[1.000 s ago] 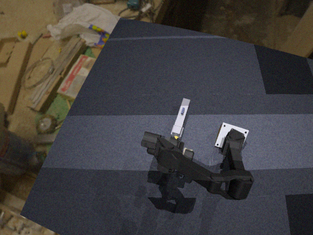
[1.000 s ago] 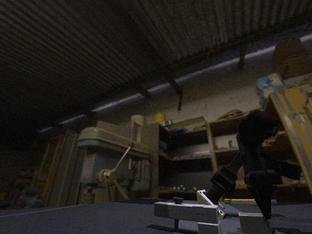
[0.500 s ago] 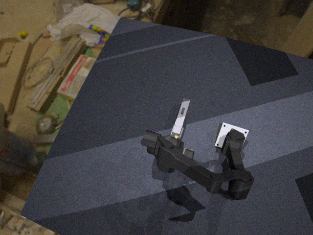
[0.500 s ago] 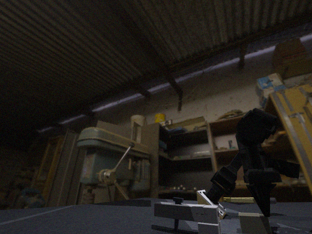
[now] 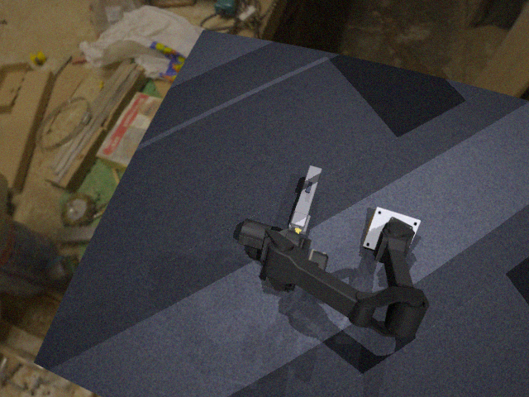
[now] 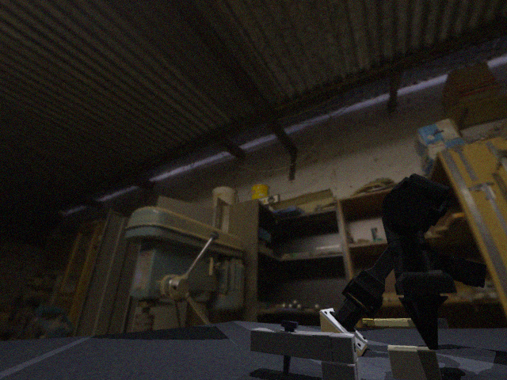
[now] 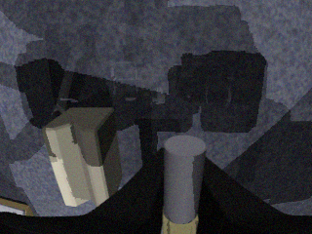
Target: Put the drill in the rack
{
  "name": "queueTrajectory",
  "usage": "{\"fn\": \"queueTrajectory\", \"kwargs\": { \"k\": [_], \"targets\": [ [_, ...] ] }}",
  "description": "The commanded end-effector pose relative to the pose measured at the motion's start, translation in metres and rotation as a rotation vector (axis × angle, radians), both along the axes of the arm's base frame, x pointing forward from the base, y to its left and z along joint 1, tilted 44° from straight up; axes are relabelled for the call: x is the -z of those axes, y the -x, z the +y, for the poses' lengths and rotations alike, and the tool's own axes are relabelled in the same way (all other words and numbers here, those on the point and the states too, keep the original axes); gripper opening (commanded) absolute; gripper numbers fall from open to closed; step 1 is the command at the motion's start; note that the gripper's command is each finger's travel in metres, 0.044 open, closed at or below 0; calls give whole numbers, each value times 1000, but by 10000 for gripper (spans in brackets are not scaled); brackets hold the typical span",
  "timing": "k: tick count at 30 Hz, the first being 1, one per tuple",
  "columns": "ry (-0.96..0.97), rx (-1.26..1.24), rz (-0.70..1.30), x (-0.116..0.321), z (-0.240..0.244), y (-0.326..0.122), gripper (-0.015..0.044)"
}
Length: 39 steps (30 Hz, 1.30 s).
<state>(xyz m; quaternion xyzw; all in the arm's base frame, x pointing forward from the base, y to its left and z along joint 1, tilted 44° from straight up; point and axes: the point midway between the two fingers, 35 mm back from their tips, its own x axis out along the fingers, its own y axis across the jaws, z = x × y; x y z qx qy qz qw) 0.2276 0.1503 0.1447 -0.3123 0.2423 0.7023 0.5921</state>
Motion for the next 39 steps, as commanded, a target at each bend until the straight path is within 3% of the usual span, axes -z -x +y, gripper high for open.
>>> {"fn": "queueTrajectory", "kwargs": {
  "k": [1, 39],
  "targets": [
    [-5, -2, -6, -3, 0, -2, 0],
    [-5, -2, -6, -8, -3, -5, 0]
  ]
}}
